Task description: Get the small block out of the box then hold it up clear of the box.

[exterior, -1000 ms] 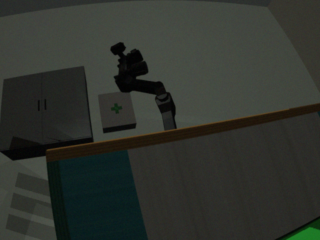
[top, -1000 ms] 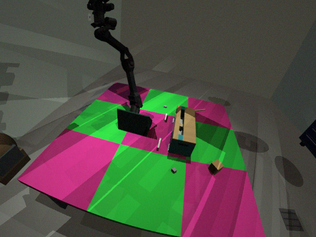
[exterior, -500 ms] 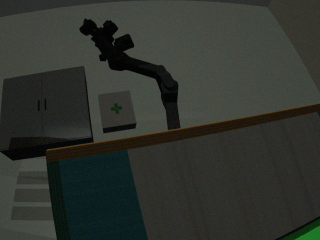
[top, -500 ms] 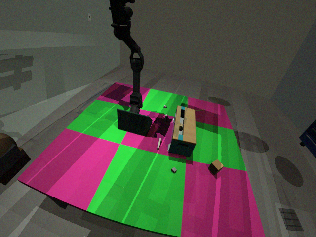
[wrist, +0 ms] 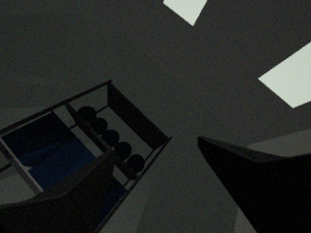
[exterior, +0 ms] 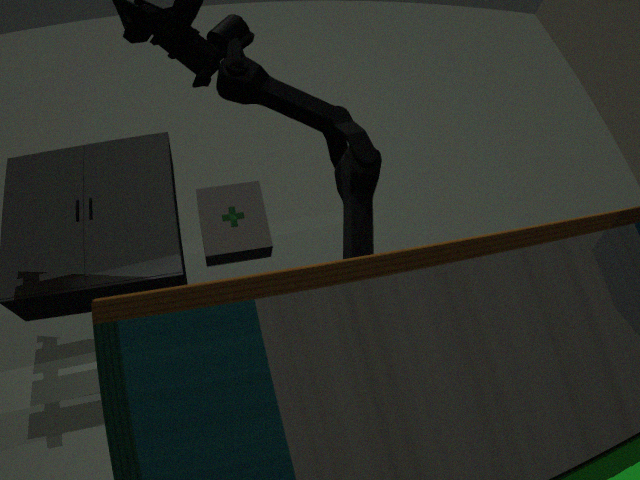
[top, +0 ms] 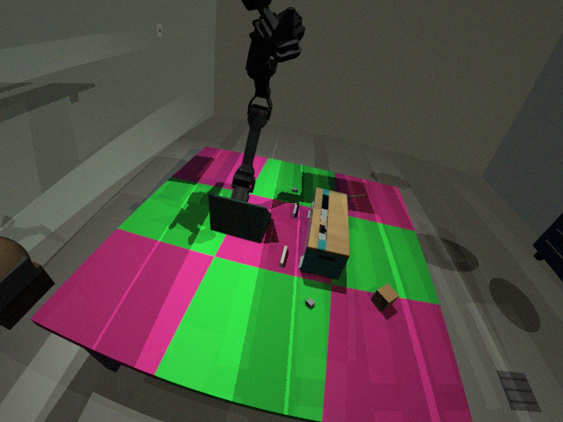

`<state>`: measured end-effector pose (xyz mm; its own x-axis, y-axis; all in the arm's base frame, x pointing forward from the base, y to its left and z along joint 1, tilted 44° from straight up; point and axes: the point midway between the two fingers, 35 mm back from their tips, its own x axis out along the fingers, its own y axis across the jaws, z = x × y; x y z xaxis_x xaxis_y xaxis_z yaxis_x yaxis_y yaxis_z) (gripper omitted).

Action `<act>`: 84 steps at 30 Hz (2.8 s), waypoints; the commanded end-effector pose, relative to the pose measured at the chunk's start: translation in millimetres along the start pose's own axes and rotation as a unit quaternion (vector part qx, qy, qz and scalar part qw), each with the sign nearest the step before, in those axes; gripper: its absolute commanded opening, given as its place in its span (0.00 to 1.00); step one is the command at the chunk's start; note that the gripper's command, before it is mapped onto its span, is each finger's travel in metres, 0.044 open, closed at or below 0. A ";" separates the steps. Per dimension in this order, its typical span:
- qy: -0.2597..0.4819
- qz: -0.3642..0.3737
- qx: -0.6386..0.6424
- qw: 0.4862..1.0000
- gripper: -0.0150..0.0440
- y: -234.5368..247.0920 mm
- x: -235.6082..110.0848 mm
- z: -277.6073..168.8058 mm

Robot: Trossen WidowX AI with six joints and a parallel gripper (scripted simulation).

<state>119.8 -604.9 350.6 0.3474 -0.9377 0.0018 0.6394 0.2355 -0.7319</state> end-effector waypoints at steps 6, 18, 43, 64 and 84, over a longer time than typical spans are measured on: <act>-0.002 0.199 -0.079 0.977 0.93 143.8 -18.6 49.9; -0.049 0.430 -0.200 0.879 0.93 298.1 -107.6 100.2; -0.256 0.782 -0.428 0.374 0.93 429.4 -455.2 110.0; -0.261 0.787 -0.432 0.356 0.93 436.4 -472.9 104.6; -0.262 0.787 -0.431 0.356 0.93 458.1 -495.0 93.2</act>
<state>305.8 -14.6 83.2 0.0353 0.4070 -0.9127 -0.9989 -0.0153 -0.0454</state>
